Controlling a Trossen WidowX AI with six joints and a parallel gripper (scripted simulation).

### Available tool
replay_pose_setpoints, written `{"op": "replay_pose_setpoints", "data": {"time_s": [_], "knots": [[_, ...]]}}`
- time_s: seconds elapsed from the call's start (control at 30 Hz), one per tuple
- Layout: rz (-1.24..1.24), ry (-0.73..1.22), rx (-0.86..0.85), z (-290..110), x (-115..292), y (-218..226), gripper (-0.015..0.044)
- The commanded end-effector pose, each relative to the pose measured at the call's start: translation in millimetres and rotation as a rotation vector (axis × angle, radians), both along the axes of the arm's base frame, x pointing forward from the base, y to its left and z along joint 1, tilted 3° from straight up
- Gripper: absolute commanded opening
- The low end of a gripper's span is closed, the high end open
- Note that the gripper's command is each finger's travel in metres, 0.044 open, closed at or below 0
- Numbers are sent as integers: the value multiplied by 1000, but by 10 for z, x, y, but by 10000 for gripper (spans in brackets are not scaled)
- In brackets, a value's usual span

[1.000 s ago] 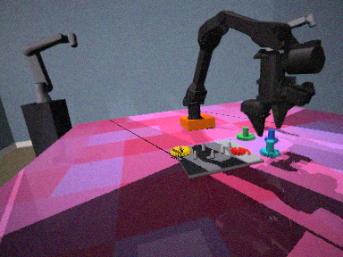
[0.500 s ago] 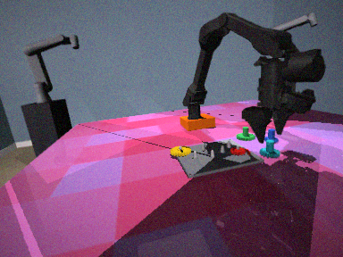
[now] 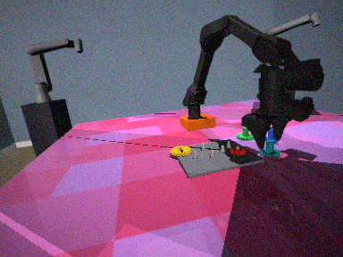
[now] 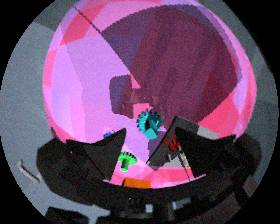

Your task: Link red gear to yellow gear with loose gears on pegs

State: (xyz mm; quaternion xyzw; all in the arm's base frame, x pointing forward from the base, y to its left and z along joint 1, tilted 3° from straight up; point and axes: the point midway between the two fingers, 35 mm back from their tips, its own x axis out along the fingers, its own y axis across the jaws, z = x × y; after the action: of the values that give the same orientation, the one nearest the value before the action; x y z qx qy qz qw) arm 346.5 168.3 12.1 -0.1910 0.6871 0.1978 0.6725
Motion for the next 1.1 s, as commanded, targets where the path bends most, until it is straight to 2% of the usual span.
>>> {"op": "replay_pose_setpoints", "data": {"time_s": [0.0,0.33,0.63,1.07], "knots": [[-4,1,4,-9,-3,7,335],[-4,1,4,-9,-3,7,73],[-4,1,4,-9,-3,7,0],[-4,1,5,260,44,25,0]]}}
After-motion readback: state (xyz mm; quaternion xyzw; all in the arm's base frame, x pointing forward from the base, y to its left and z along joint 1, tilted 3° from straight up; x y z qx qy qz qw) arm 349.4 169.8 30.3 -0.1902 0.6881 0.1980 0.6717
